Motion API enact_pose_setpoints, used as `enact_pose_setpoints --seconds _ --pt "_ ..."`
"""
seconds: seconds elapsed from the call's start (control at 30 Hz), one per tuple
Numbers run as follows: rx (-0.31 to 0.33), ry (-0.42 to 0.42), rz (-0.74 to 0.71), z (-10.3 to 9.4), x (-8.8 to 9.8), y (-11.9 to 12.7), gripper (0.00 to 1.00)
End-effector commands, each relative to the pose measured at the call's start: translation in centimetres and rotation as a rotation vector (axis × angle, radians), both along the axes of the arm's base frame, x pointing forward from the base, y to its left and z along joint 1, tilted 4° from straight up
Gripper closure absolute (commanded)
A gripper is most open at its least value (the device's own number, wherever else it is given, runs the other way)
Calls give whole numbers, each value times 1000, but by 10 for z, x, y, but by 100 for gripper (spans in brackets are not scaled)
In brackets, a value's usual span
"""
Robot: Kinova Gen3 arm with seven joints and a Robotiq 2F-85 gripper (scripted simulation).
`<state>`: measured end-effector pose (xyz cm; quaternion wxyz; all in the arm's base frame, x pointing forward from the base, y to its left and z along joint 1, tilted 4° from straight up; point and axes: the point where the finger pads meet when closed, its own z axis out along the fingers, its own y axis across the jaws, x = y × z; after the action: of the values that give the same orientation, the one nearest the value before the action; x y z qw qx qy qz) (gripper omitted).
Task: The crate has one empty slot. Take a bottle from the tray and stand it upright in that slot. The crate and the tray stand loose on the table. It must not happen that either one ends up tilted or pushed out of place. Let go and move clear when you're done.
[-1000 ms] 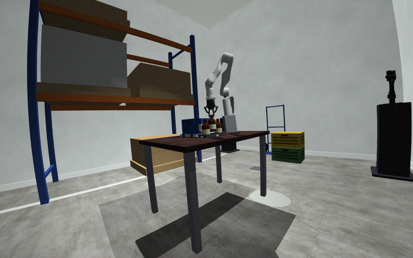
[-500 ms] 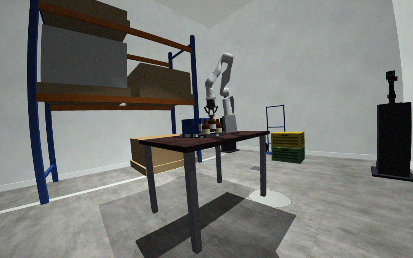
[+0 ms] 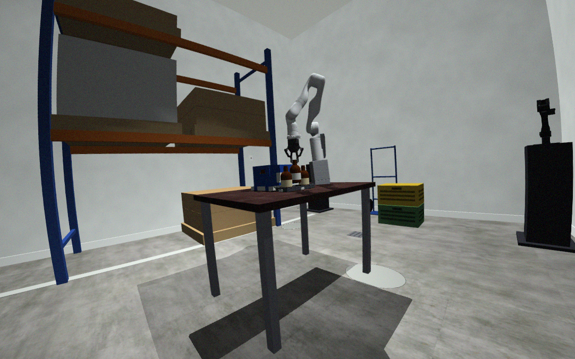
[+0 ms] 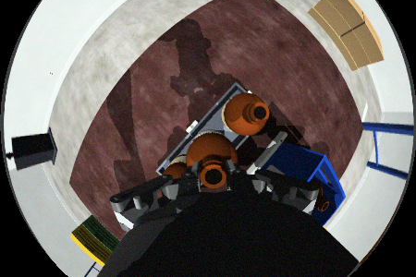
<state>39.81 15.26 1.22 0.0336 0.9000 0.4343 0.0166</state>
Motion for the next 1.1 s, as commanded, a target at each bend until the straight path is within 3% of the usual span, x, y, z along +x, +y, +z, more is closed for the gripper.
enact_pose_setpoints --seconds 0.0,1.07 --pt "4 -6 1 3 2 1 100" --pt "4 -6 1 32 0 3 100"
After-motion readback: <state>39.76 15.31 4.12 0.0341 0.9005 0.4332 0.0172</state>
